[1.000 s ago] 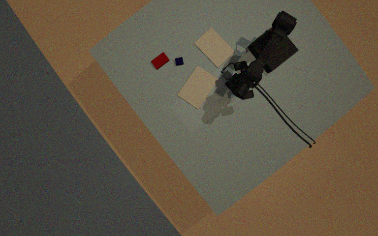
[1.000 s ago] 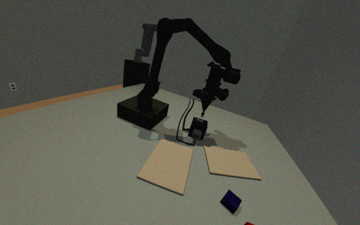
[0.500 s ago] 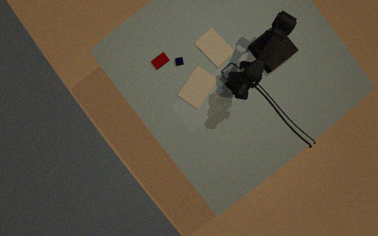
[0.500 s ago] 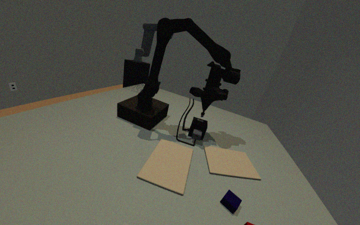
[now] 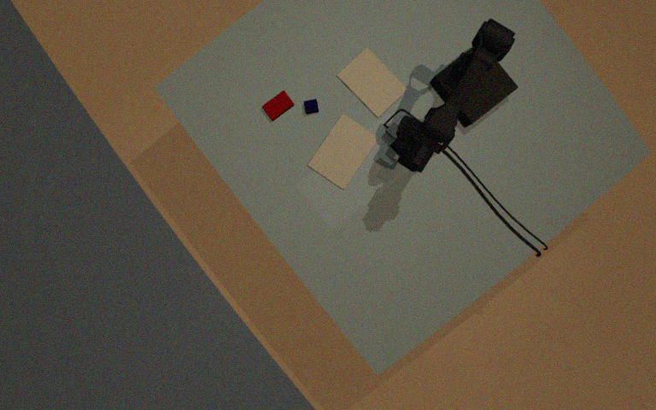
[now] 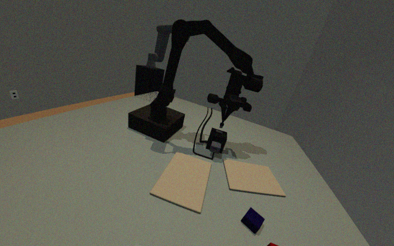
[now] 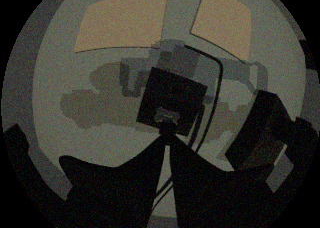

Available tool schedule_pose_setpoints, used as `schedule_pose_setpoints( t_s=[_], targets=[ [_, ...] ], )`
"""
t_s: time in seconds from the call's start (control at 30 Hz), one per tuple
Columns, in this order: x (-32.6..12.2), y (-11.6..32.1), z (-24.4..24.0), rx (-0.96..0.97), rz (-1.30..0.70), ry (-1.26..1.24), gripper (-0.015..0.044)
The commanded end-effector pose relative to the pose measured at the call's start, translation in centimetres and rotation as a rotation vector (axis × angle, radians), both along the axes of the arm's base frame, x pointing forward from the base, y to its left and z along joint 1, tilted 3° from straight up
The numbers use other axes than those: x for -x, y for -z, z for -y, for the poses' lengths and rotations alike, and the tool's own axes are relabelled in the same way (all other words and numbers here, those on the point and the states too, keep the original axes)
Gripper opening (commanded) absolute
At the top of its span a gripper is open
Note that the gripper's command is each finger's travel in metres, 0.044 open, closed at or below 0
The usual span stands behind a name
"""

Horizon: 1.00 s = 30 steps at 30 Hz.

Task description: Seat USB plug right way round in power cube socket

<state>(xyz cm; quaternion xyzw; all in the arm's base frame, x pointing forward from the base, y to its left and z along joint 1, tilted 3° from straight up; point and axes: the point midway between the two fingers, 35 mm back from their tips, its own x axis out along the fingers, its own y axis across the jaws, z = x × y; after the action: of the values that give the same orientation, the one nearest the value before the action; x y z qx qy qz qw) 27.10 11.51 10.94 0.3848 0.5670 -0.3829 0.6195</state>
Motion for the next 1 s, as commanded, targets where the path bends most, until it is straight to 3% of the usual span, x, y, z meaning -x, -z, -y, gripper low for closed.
schedule_pose_setpoints(
  t_s=[0.0,0.2,0.97],
  targets=[
    [-0.01,0.03,0.0,-0.007,0.004,0.11,0.0],
    [-0.01,0.03,0.0,-0.014,0.009,0.227,0.0],
    [-0.01,0.13,-0.02,-0.014,0.009,0.22,0.0]
  ],
)
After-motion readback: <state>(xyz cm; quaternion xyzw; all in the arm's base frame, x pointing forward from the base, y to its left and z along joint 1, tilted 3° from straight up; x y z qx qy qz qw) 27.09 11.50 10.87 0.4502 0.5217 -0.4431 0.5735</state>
